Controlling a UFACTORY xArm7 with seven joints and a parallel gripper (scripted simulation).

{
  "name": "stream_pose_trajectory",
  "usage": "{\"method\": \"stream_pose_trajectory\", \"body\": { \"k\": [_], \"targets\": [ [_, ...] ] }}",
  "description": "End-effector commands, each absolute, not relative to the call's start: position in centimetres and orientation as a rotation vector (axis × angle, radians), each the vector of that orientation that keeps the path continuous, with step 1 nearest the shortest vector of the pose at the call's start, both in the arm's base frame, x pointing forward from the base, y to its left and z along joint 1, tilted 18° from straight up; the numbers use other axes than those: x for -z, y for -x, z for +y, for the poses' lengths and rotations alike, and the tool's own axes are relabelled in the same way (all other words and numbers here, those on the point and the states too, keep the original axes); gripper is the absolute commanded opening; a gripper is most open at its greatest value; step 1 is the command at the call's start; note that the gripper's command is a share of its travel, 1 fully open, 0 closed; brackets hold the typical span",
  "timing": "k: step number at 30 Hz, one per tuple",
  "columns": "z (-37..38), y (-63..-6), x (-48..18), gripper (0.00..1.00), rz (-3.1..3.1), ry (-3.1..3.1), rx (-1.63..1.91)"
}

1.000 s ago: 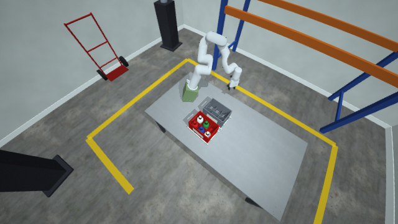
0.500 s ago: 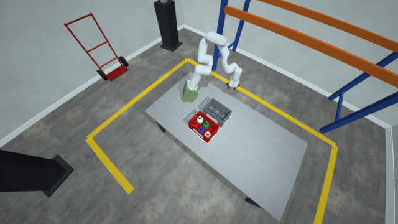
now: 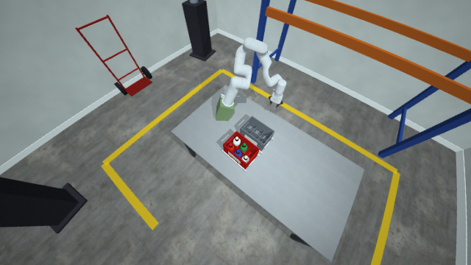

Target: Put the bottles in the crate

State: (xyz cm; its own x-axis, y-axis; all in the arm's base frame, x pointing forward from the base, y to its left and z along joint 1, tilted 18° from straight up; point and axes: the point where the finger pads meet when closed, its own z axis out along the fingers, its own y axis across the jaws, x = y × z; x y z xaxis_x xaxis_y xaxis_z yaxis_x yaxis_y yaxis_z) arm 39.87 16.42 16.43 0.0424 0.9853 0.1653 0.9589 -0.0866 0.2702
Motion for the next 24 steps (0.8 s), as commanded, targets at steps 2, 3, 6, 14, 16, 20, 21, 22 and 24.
{"method": "stream_pose_trajectory", "body": {
  "k": [2,3,6,14,16,20,21,22,24],
  "targets": [
    [16.43,-39.94,-16.57,0.65,2.045,-2.222,-0.472],
    [16.42,-39.94,-16.57,0.65,2.045,-2.222,-0.472],
    [16.42,-39.94,-16.57,0.65,2.045,-2.222,-0.472],
    [16.42,-39.94,-16.57,0.65,2.046,-2.221,-0.472],
    [16.42,-39.94,-16.57,0.65,2.046,-2.221,-0.472],
    [16.42,-39.94,-16.57,0.65,2.046,-2.221,-0.472],
    [16.42,-39.94,-16.57,0.65,2.046,-2.221,-0.472],
    [16.42,-39.94,-16.57,0.65,2.046,-2.221,-0.472],
    [16.42,-39.94,-16.57,0.65,2.046,-2.221,-0.472]
  ]
}}
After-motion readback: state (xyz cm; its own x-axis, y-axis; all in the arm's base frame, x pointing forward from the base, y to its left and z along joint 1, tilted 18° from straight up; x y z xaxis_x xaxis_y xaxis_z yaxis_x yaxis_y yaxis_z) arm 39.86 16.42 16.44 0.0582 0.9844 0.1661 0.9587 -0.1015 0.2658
